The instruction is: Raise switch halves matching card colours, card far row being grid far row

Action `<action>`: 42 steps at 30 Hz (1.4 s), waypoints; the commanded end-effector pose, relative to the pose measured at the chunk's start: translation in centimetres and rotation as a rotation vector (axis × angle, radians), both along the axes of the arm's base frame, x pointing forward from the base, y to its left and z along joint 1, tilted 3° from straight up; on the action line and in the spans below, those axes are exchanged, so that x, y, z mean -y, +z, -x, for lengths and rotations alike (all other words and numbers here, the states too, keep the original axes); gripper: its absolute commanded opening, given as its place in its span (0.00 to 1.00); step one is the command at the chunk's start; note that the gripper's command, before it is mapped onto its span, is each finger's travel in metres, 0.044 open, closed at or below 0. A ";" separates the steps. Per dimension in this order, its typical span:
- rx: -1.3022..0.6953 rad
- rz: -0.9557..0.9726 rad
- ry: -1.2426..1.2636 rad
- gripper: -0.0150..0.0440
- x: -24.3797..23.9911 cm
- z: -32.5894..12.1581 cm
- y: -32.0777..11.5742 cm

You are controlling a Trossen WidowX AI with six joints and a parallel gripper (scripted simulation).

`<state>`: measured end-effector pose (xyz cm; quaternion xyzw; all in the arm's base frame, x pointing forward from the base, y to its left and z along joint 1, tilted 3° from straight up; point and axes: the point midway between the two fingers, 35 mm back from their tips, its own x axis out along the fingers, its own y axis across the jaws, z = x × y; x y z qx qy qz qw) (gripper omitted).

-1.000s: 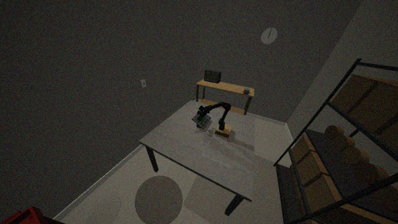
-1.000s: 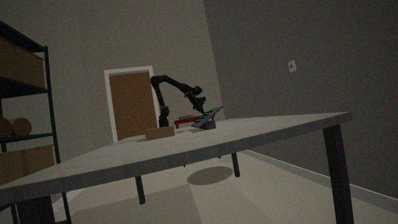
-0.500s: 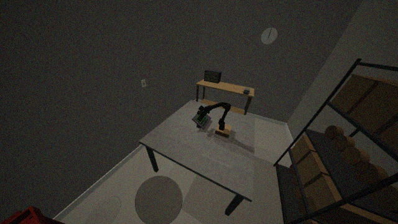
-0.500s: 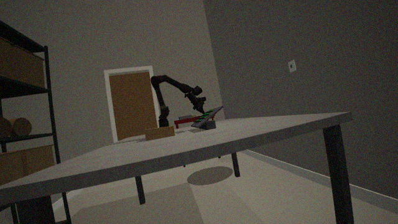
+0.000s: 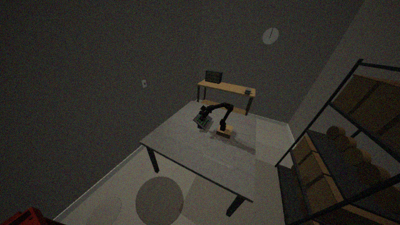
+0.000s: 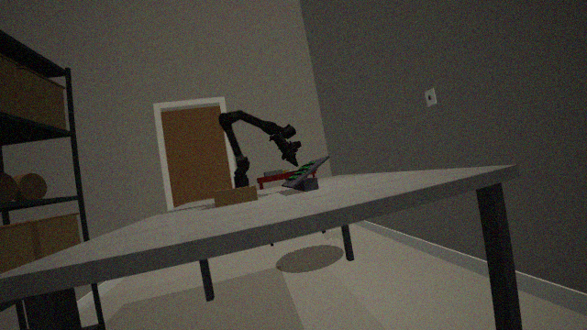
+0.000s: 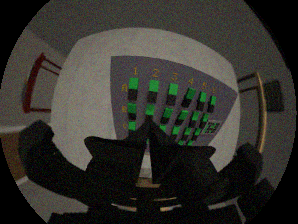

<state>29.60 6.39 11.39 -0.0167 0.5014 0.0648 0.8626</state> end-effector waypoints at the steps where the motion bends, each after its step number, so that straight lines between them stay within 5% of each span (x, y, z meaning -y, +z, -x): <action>1: 0.051 -0.009 -0.006 0.25 0.3 1.5 3.7; 13: 0.047 -0.012 -0.006 0.25 -2.3 6.9 0.8; 42: 0.075 -0.016 -0.007 0.25 -2.8 3.9 -4.2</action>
